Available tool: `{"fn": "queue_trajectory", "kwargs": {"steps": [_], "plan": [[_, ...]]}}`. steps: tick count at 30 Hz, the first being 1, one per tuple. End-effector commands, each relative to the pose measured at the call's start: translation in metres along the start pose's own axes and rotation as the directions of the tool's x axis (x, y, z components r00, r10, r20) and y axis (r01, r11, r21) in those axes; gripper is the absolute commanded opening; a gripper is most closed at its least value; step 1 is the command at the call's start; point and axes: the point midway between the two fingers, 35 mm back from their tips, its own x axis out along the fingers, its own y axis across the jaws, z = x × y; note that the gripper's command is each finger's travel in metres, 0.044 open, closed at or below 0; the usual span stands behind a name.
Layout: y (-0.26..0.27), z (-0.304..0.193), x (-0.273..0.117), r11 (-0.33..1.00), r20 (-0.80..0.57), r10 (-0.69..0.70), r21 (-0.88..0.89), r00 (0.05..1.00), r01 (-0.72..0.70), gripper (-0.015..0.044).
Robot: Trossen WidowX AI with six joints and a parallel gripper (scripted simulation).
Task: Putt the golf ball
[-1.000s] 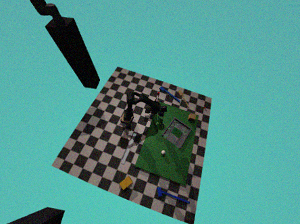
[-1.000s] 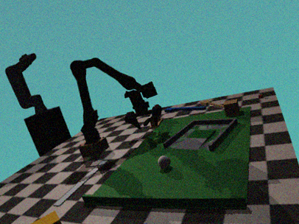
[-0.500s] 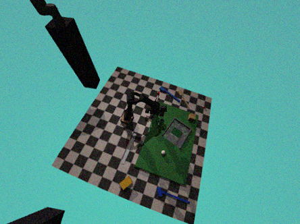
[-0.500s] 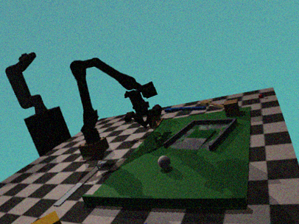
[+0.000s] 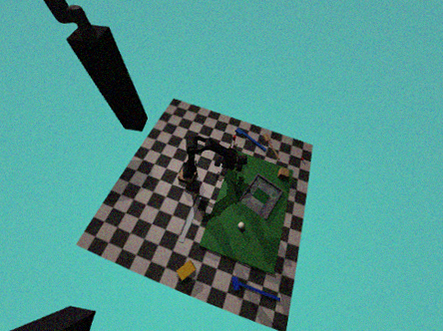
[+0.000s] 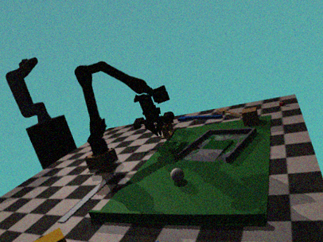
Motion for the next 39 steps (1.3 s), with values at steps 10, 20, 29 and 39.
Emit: {"fn": "queue_trajectory", "kwargs": {"steps": [10, 20, 29, 39], "plan": [[0.000, 0.023, -0.082, 1.000, 0.018, -0.020, -0.007, 1.000, 0.020, 0.0000], [-0.011, -0.001, -0.081, 0.991, -0.013, -0.036, 0.125, 0.999, 0.037, 0.0000], [-0.026, -0.045, -0.094, 0.923, -0.057, -0.064, 0.377, 0.996, 0.080, 0.0000], [-0.034, -0.096, -0.111, 0.770, -0.107, -0.081, 0.624, 0.991, 0.131, 0.0000]]}}
